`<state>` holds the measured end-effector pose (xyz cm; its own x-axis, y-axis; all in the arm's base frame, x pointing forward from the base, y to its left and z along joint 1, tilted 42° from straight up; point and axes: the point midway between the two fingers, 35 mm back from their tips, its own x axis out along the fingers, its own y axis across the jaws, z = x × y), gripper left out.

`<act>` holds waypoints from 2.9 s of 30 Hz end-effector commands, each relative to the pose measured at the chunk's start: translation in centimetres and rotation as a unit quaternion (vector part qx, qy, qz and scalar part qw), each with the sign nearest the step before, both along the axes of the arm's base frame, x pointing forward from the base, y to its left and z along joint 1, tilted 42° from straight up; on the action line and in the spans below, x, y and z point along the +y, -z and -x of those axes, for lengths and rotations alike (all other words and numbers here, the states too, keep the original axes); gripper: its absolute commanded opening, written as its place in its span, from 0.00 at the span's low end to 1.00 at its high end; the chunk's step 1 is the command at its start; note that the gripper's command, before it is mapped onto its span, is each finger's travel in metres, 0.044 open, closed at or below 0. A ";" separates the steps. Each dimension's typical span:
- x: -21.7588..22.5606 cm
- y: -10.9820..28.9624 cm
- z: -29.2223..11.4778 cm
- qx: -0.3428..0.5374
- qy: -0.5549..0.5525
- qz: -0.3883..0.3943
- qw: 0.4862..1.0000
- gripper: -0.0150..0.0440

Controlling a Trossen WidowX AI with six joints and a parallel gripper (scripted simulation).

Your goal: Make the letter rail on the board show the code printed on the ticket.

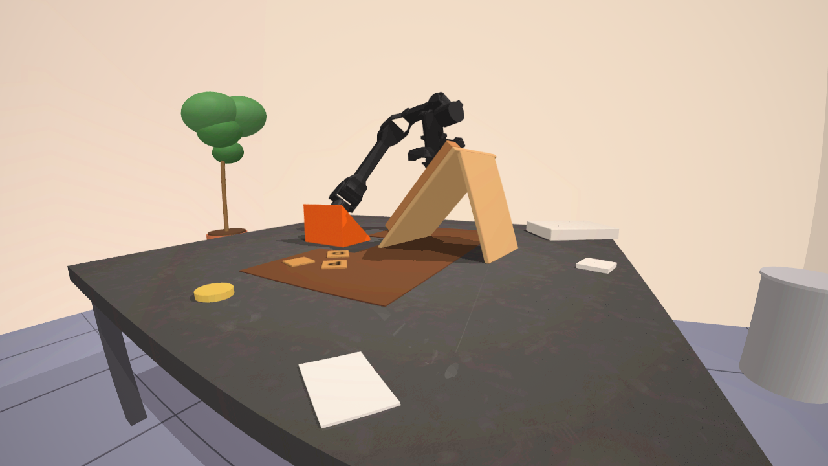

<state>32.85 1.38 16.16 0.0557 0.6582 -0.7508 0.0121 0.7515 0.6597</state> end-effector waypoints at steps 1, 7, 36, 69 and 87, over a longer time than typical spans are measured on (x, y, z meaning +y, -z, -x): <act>-0.3 -0.4 0.5 -0.002 -0.001 0.002 1.000 0.25; -0.8 -1.0 1.1 -0.001 -0.001 0.002 1.000 0.25; -3.9 -13.4 13.2 -0.609 -0.285 0.269 0.690 1.00; -14.7 1.2 5.1 -0.276 -0.048 0.103 0.954 0.83; -16.9 27.8 7.6 0.257 0.219 0.013 0.941 0.83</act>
